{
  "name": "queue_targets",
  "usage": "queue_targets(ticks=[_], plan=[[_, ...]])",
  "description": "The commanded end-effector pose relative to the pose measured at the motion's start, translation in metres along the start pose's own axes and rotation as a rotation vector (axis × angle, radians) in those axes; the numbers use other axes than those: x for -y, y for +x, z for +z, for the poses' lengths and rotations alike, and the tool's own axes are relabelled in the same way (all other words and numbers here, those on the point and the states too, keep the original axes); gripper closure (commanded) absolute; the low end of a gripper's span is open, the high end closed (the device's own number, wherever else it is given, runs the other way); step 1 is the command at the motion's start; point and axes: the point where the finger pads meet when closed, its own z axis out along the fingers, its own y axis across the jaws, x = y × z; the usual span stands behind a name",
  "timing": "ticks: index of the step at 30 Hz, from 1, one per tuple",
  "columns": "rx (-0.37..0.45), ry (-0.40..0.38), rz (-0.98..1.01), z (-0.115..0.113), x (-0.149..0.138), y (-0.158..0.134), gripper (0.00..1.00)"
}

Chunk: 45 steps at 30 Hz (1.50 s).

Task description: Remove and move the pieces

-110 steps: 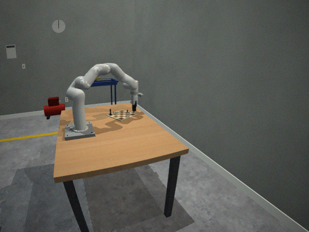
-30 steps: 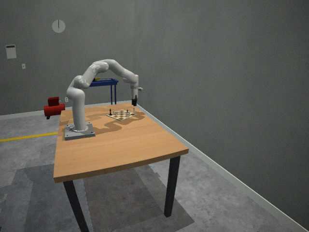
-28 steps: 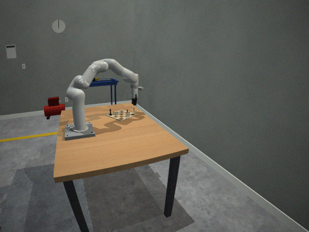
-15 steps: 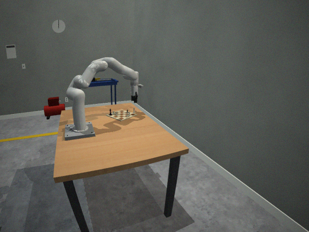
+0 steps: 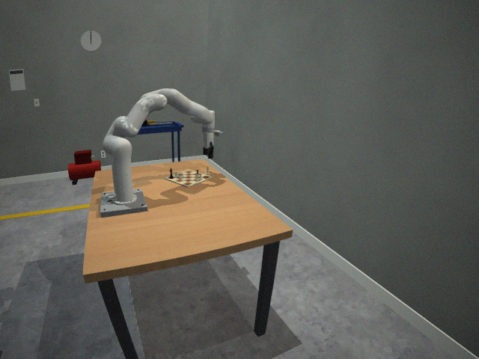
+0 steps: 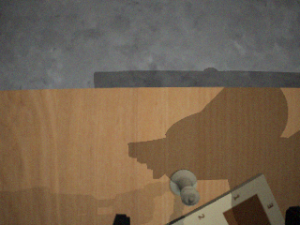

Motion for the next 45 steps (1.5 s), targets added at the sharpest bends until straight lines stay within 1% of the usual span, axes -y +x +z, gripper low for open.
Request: queue_targets(ticks=[1,3,5,7,10,11,14,16,17,18,45], plan=[[-0.005,0.003,0.000,-0.003,0.001,0.001,0.00],[-0.005,0.003,-0.018,-0.002,0.001,-0.001,0.00],[-0.005,0.002,-0.109,0.000,0.002,-0.010,0.00],[-0.005,0.002,-0.269,0.003,0.004,-0.028,0.00],[-0.004,-0.001,-0.382,0.010,0.005,-0.057,0.00],[-0.003,-0.002,-0.423,0.010,0.005,-0.057,0.00],[0.000,-0.005,-0.551,0.012,0.005,-0.069,0.00],[0.000,-0.005,-0.551,0.012,0.005,-0.069,0.00],[-0.005,0.000,-0.629,0.013,0.005,-0.070,0.00],[-0.005,0.000,-0.629,0.013,0.005,-0.070,0.65],[-0.005,0.000,-0.629,0.013,0.005,-0.070,0.65]])
